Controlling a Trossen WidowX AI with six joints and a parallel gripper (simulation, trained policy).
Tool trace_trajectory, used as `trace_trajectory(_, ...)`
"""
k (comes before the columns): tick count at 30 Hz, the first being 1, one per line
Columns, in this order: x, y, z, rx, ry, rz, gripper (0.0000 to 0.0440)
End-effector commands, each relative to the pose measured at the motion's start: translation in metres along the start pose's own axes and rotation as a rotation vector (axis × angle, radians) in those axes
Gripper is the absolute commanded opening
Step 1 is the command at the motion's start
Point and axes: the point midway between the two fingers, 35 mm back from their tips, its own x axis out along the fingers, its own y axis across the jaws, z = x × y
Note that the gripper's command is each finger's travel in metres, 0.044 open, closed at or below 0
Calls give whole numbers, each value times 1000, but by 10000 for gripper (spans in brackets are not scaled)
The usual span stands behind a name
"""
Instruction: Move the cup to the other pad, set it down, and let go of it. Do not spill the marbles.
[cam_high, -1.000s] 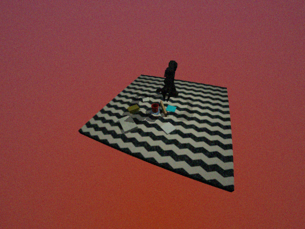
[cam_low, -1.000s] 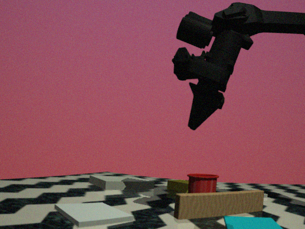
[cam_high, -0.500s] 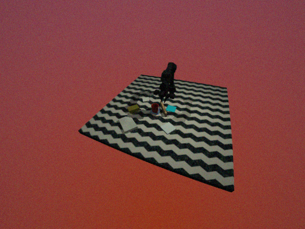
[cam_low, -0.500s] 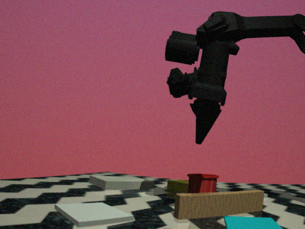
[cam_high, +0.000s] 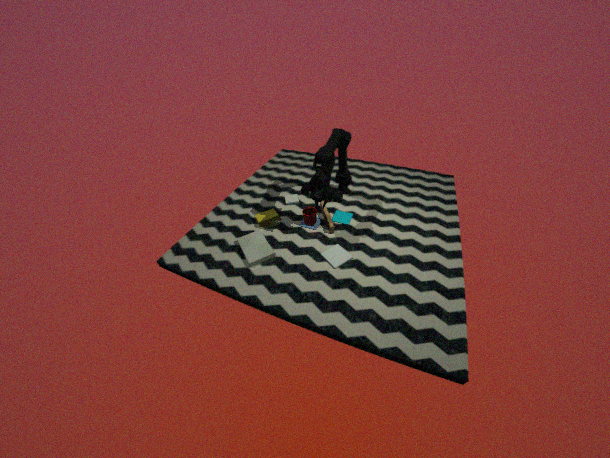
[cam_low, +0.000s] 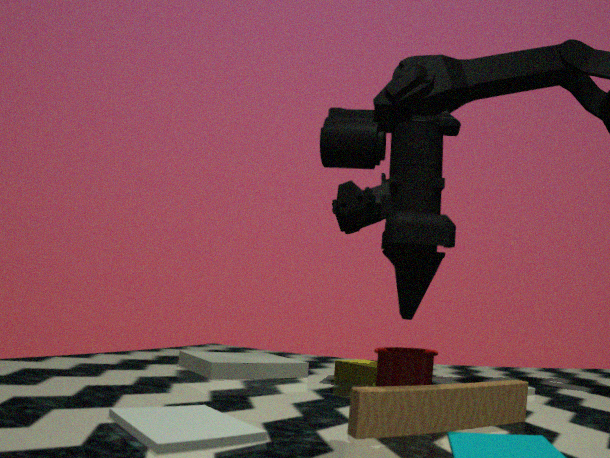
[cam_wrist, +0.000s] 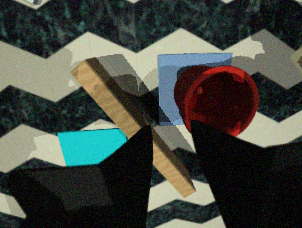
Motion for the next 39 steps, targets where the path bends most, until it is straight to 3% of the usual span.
trace_trajectory(1, 14, -4, -3, -23, 38, -2, 138)
trace_trajectory(22, 94, -16, -18, -188, 138, 43, 169)
trace_trajectory(29, 108, -18, -24, -298, 156, 58, 2)
trace_trajectory(39, 88, -20, -25, -407, 145, 74, 2)
